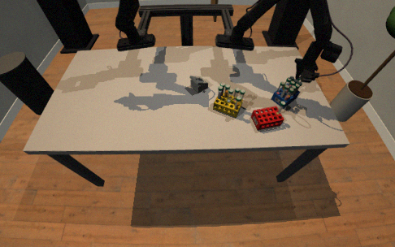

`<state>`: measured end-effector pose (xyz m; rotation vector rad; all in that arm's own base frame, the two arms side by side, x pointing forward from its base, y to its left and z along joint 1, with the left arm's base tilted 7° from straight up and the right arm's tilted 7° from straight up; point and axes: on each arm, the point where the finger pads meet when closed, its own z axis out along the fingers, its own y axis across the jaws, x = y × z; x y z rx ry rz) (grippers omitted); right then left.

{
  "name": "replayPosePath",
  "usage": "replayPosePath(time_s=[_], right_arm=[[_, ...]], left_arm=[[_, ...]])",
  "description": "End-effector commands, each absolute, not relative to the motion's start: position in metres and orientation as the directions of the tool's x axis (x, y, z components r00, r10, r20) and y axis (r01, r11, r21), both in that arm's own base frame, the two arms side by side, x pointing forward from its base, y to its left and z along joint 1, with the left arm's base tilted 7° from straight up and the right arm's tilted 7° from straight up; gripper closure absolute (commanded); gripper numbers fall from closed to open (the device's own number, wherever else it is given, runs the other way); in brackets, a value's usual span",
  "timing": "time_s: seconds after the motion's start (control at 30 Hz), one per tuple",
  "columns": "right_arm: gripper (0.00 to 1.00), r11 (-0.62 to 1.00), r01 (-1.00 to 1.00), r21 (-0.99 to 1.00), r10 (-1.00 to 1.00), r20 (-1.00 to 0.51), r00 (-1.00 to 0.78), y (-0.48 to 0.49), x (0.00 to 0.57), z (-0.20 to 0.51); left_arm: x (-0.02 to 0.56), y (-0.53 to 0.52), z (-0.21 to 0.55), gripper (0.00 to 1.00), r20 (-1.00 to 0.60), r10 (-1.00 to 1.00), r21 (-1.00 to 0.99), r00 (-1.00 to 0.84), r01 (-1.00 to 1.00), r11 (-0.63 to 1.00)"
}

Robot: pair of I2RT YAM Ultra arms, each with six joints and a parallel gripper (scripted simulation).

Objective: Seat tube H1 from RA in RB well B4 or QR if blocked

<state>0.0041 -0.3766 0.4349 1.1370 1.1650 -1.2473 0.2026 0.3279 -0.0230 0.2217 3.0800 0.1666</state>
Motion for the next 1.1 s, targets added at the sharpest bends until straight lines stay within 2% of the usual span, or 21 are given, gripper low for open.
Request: replayPosePath(time_s=[0.0, 1.07], right_arm=[[1.0, -0.012, 1.0, 0.0, -0.107, -0.994, -0.001, -0.364, -0.003, 0.455], [1.0, -0.012, 1.0, 0.0, -0.107, -0.994, -0.001, -0.364, -0.003, 0.455]], left_arm=[[0.215, 0.334, 0.001, 1.0, -0.08, 0.153, 0.148, -0.985, 0.14, 0.979], [0.211, 0.332, 0.026, 1.0, -0.08, 0.152, 0.148, -0.985, 0.139, 0.979]])
